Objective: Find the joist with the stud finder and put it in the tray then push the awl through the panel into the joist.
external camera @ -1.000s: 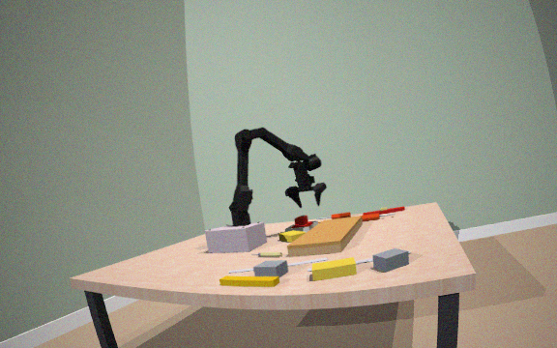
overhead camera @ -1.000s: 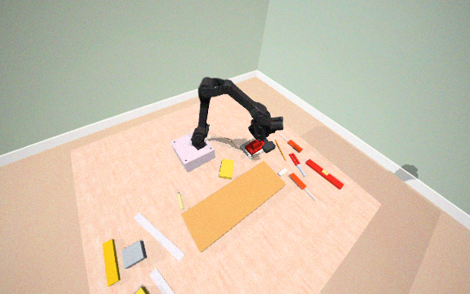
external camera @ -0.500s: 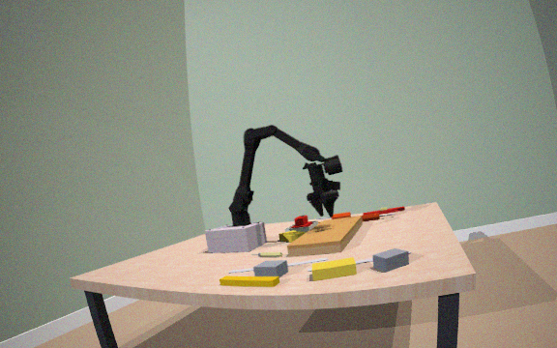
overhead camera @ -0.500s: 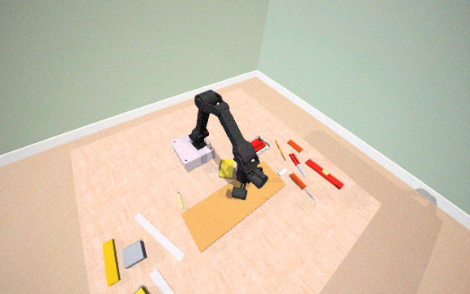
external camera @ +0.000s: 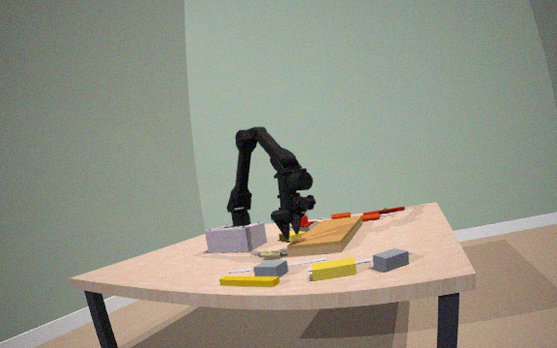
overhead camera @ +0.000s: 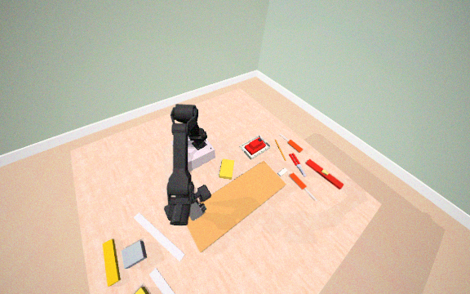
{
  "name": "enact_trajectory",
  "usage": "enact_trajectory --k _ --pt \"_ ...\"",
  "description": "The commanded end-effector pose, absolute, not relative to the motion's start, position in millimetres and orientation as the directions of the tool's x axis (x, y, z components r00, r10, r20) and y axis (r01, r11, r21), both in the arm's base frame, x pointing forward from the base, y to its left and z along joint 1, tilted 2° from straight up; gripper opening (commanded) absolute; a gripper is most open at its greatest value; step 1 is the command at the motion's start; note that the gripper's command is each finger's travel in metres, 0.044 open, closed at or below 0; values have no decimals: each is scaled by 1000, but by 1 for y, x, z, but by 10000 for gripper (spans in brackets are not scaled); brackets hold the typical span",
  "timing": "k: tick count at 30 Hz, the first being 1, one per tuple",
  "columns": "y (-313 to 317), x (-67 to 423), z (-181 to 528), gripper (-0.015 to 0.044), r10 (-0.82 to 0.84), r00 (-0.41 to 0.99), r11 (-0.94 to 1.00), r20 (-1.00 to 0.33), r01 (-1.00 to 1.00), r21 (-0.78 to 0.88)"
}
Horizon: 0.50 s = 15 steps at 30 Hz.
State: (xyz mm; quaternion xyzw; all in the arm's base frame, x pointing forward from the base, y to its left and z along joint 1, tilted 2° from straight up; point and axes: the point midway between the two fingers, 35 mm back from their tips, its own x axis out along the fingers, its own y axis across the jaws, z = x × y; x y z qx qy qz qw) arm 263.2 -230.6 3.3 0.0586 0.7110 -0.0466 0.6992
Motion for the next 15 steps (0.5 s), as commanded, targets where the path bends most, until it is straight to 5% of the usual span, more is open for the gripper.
enact_trajectory --k 1,15 --pt "-271 218 -5 440 36 -53 955 -998 296 19" --pt "-267 212 -5 440 39 -56 951 -998 308 20"
